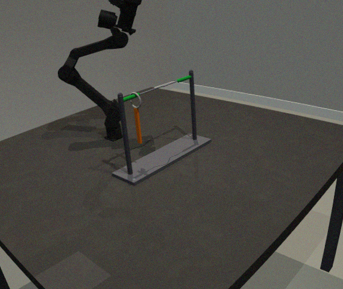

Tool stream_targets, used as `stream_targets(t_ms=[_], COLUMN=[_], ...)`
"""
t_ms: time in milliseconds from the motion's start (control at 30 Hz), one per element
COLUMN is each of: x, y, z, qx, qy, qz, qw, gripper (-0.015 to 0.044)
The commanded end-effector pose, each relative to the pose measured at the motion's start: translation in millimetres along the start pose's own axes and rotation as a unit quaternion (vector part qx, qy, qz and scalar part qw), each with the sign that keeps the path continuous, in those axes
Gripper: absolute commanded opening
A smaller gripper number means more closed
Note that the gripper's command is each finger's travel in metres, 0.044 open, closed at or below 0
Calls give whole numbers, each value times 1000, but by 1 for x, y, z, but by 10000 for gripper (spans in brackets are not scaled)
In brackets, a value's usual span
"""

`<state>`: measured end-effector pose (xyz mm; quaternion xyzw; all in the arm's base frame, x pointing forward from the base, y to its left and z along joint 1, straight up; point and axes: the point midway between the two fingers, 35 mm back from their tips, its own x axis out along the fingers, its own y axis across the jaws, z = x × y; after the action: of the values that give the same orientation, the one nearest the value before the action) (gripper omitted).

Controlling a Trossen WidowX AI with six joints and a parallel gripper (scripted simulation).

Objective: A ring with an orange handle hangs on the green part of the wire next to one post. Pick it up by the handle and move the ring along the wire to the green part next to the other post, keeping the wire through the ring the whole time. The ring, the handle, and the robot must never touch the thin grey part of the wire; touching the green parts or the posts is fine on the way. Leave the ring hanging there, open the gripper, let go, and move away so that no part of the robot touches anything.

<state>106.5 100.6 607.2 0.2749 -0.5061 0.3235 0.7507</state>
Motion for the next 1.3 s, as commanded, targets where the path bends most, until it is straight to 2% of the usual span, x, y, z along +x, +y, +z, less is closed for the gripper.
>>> stream_targets(t_ms=[0, 333, 633, 933, 1267], x=[-1, -13, -39, -86, -153], y=[-13, -74, -146, -217, -286], z=[-25, -73, -94, -91, -61], qx=[-51, -185, -294, -409, -497], qy=[29, 104, 179, 266, 358], qz=[-2, -23, -58, -94, -146], qw=[998, 977, 937, 868, 777], gripper=[160, 160, 160, 160, 160])
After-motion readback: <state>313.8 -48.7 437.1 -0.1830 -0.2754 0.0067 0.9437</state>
